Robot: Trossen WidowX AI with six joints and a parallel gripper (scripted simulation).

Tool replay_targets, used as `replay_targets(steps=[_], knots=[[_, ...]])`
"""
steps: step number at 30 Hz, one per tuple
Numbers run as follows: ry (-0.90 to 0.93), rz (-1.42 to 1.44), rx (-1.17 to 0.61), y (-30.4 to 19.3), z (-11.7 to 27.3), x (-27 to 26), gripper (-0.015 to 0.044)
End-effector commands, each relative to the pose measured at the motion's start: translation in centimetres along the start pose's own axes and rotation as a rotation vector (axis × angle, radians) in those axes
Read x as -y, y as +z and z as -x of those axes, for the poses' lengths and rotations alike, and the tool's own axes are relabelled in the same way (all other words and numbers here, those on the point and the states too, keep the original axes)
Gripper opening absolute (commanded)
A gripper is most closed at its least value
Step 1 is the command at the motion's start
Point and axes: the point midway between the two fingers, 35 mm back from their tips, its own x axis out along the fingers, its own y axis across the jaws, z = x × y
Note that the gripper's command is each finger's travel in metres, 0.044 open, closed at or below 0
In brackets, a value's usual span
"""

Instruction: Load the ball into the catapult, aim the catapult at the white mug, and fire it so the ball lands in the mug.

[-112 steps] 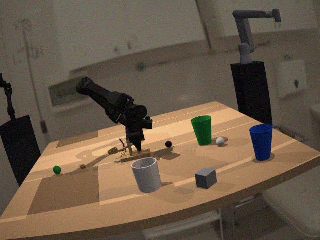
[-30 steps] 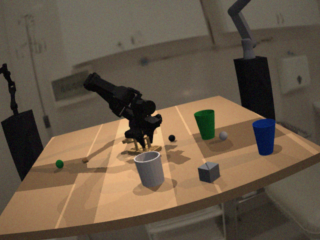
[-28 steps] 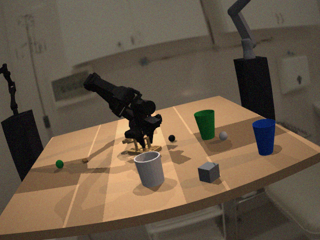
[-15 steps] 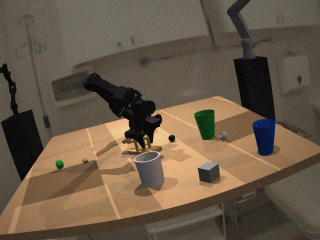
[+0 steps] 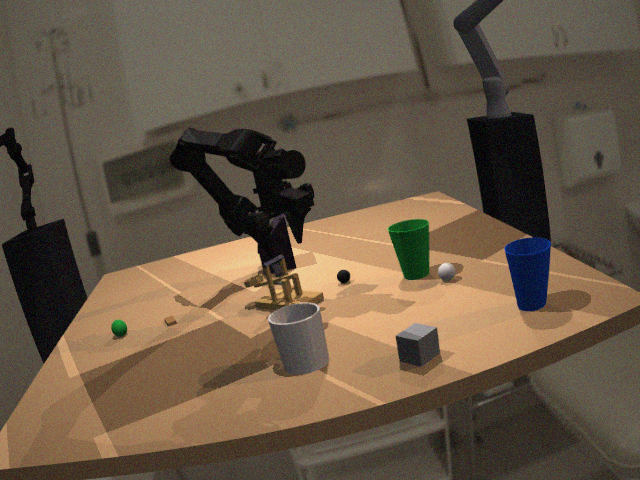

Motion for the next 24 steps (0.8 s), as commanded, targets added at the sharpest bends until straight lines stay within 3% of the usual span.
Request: replay_targets(steps=[1,5,10,24], knots=[[0.006,0.007,-0.019,-0.2,-0.7,-0.1,0.044],[0.003,-0.001,-0.019,-0.5,-0.1,-0.2,0.044],[0.001,-0.002,-0.02,-0.6,-4.6,-0.1,0.044],[0.001,-0.002,-0.02,-0.6,-6.1,-0.1,0.044]])
